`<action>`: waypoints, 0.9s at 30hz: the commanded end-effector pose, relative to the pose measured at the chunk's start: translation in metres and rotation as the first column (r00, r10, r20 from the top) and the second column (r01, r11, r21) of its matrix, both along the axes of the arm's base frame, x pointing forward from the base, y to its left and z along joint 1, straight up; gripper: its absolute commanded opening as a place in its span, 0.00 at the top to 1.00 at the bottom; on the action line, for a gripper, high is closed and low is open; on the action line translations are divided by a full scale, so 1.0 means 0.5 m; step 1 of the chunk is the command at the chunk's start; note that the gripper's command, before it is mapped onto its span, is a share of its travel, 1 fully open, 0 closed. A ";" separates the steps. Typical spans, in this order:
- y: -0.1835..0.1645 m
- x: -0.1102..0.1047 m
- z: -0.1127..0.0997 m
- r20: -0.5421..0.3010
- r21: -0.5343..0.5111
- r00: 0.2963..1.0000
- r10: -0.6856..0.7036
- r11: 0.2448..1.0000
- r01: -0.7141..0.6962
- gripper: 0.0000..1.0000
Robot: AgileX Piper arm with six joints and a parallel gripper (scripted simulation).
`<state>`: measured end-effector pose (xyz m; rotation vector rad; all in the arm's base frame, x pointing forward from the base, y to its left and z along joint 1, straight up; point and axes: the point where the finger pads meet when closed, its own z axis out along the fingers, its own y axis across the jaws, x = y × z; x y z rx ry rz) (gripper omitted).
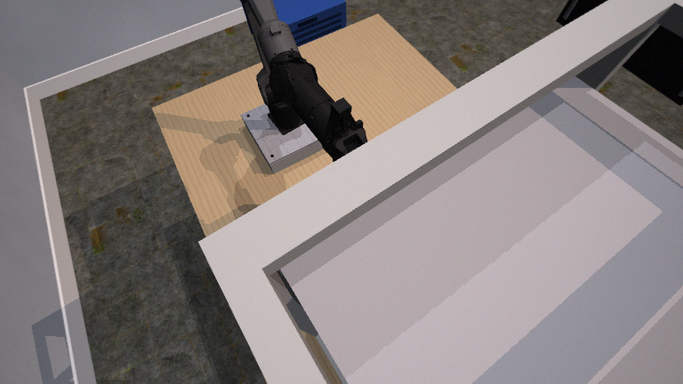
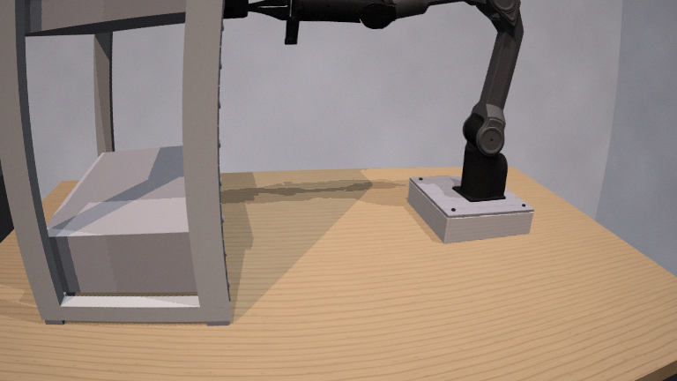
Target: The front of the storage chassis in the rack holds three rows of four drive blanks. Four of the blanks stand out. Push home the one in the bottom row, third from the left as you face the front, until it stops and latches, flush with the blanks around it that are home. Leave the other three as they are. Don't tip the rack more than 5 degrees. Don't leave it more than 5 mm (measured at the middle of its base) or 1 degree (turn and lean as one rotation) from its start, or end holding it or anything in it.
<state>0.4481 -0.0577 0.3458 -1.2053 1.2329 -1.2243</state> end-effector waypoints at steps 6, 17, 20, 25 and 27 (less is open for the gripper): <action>0.000 0.008 0.001 0.001 0.000 1.000 0.000 1.000 0.000 1.00; -0.001 0.027 0.000 0.001 0.000 1.000 0.000 1.000 0.000 1.00; -0.001 0.028 -0.001 0.001 0.000 1.000 0.000 1.000 0.000 1.00; -0.001 0.028 -0.001 0.001 0.000 1.000 0.000 1.000 0.000 1.00; -0.001 0.028 -0.001 0.001 0.000 1.000 0.000 1.000 0.000 1.00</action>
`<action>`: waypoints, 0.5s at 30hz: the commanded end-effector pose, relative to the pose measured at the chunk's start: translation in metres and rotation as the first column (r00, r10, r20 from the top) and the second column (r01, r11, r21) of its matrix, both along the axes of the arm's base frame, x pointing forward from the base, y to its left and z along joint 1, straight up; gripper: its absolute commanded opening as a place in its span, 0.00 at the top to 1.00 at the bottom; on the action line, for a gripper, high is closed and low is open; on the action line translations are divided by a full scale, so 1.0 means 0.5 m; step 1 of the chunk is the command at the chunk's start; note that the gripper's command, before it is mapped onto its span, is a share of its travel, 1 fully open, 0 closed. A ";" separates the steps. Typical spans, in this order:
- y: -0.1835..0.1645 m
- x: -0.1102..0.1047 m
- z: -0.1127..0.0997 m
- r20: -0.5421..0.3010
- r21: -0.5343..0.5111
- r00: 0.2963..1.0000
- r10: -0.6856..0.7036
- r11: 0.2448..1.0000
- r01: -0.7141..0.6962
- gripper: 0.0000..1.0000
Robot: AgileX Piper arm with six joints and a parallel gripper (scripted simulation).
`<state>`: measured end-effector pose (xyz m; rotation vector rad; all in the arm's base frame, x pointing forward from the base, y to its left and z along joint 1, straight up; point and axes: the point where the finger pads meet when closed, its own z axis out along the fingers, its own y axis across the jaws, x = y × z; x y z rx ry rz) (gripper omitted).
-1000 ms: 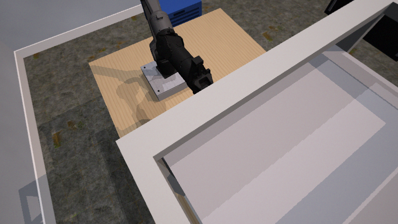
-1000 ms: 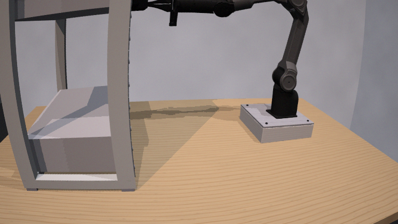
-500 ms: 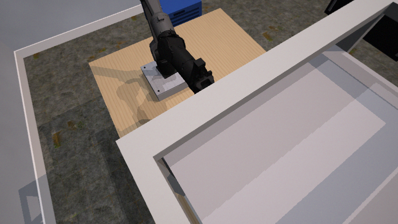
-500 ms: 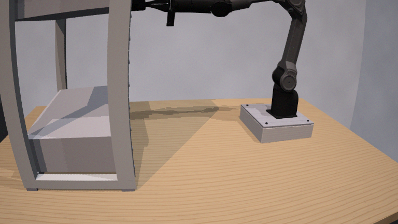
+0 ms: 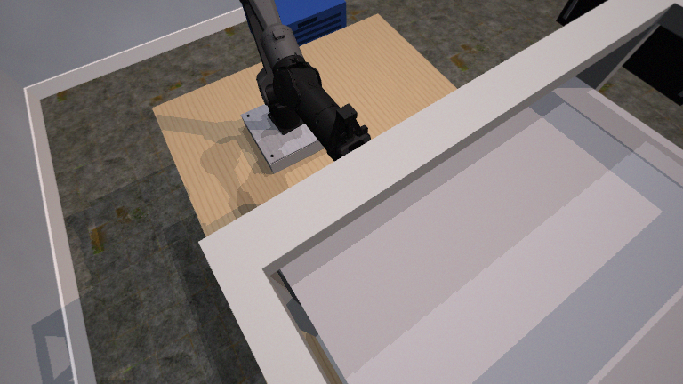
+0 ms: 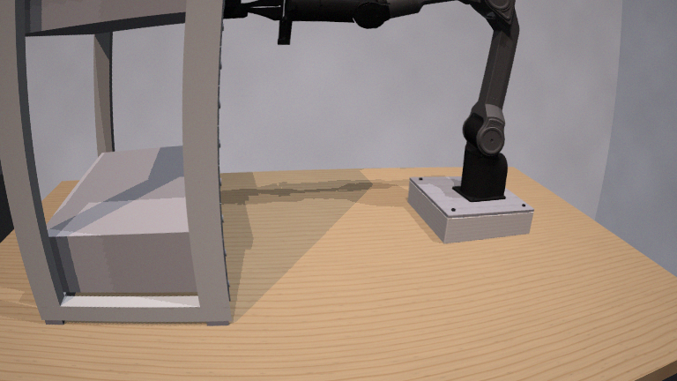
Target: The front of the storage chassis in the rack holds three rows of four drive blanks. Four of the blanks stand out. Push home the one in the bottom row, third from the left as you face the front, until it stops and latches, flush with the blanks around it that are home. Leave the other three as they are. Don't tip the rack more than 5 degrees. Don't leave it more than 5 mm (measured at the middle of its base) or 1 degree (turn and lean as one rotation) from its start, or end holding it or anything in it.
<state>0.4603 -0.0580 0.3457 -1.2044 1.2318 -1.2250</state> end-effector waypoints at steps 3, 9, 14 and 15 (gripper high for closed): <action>0.000 0.005 -0.001 -0.001 0.001 1.000 0.000 1.000 0.000 1.00; -0.001 0.011 -0.001 -0.001 0.001 1.000 0.000 1.000 0.000 1.00; -0.001 0.011 -0.001 -0.001 0.001 1.000 0.000 1.000 0.000 1.00; -0.001 0.011 -0.001 -0.001 0.001 1.000 0.000 1.000 0.000 1.00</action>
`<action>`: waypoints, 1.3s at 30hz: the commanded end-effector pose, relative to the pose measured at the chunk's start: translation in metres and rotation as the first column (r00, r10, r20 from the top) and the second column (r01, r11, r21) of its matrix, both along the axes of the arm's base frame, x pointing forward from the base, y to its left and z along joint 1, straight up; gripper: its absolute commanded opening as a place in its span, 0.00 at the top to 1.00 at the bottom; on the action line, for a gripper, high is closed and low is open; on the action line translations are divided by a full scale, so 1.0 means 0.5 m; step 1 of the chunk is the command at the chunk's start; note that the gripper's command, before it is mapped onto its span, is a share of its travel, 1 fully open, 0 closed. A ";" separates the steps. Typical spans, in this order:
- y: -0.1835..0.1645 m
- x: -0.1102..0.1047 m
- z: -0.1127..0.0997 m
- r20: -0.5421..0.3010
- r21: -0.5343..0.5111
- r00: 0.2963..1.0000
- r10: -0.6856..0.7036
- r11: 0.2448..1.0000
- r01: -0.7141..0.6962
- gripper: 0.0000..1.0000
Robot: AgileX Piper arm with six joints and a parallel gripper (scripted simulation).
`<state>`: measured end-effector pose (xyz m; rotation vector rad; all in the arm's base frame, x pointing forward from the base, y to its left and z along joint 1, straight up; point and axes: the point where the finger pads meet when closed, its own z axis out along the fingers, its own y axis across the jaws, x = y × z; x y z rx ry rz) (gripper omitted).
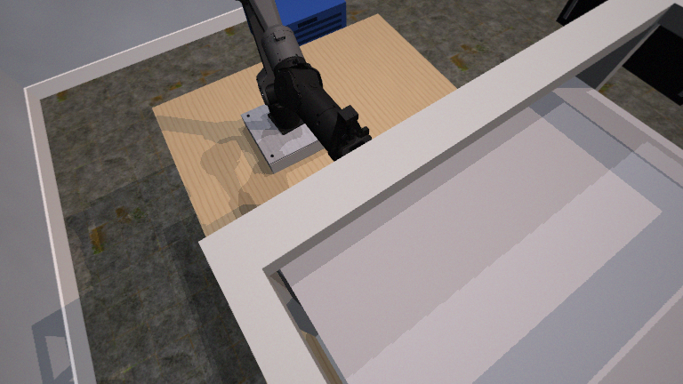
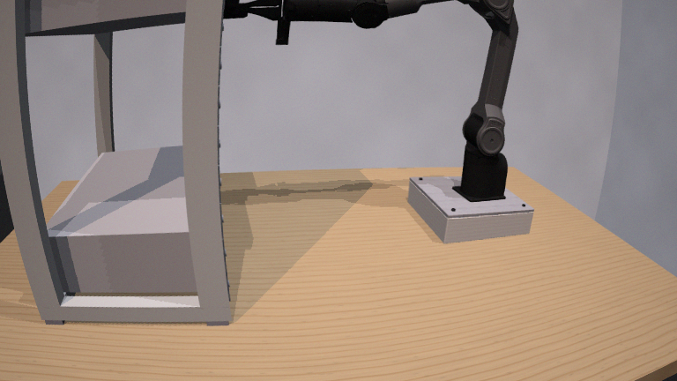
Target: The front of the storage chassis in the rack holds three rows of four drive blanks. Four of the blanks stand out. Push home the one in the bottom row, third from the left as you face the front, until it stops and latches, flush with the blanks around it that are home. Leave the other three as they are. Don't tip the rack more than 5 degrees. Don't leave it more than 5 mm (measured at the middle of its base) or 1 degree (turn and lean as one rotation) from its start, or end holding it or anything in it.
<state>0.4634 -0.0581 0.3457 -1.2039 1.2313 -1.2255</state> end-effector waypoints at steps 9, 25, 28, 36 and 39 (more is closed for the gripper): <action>-0.001 0.010 -0.002 -0.001 0.001 1.000 0.000 1.000 0.000 1.00; -0.001 0.015 -0.003 -0.001 0.001 1.000 0.000 1.000 0.000 1.00; -0.001 0.016 -0.003 -0.001 0.001 1.000 0.000 1.000 0.000 1.00; -0.001 0.016 -0.003 -0.001 0.001 1.000 0.000 1.000 0.000 1.00; -0.001 0.018 -0.004 -0.001 0.001 1.000 0.000 1.000 0.000 1.00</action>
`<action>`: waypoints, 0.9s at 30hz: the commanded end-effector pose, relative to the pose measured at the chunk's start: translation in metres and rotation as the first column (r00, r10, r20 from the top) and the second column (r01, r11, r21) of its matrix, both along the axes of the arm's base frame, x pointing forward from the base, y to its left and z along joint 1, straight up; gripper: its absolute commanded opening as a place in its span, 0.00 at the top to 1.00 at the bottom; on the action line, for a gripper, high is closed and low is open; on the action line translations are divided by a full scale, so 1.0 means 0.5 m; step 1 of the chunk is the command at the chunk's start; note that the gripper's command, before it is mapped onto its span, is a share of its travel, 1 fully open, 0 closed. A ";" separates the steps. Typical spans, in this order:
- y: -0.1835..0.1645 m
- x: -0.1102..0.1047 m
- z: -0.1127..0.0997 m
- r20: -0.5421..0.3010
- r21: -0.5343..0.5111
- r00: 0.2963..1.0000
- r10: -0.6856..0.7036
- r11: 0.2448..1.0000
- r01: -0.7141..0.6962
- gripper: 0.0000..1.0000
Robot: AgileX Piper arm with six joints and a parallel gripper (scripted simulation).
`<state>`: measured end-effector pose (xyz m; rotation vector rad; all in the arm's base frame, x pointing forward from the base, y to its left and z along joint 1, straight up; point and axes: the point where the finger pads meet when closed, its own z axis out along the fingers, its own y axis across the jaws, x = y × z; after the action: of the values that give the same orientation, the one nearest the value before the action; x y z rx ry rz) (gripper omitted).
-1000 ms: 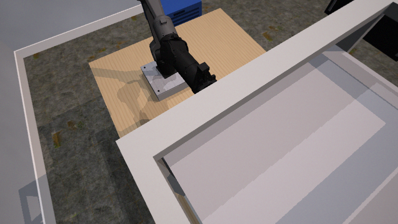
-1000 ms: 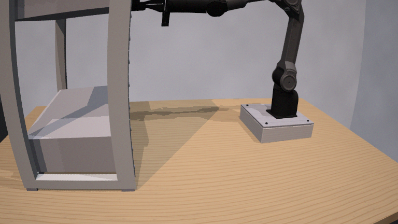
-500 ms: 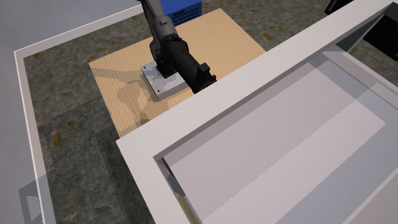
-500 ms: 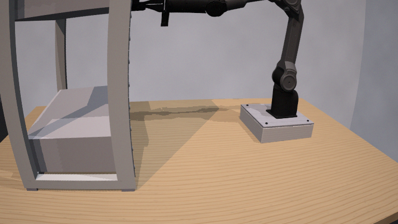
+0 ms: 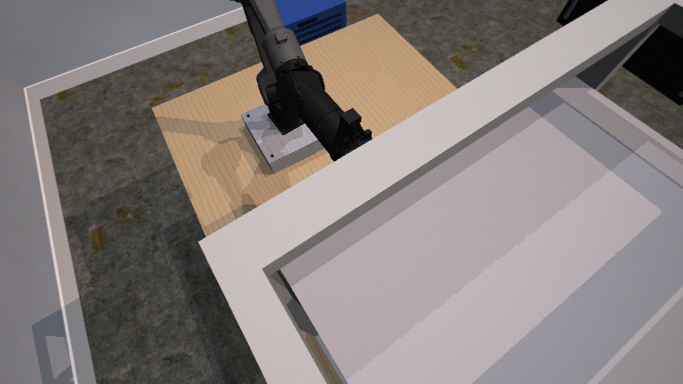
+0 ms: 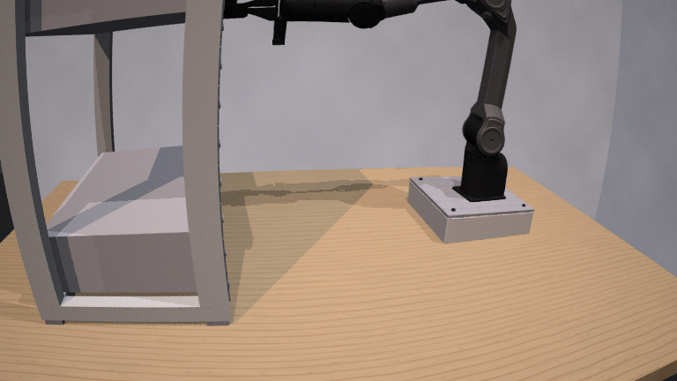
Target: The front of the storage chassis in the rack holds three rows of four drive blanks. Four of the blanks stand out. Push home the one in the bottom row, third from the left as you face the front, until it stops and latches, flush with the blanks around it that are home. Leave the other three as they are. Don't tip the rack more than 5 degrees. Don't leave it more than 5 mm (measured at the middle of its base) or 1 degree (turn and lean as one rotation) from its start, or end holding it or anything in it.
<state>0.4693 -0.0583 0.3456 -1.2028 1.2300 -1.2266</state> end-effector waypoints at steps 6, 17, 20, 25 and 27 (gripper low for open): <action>-0.001 0.010 -0.004 -0.003 0.001 1.000 0.000 1.000 0.000 1.00; -0.001 0.012 -0.004 -0.003 0.001 1.000 0.000 1.000 0.000 1.00; -0.001 0.015 -0.005 -0.003 0.001 1.000 0.000 1.000 0.000 1.00; -0.001 0.016 -0.005 -0.003 0.001 1.000 0.000 1.000 0.000 1.00; -0.001 0.016 -0.005 -0.003 0.001 1.000 0.000 1.000 0.000 1.00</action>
<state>0.4750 -0.0584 0.3456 -1.2014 1.2279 -1.2276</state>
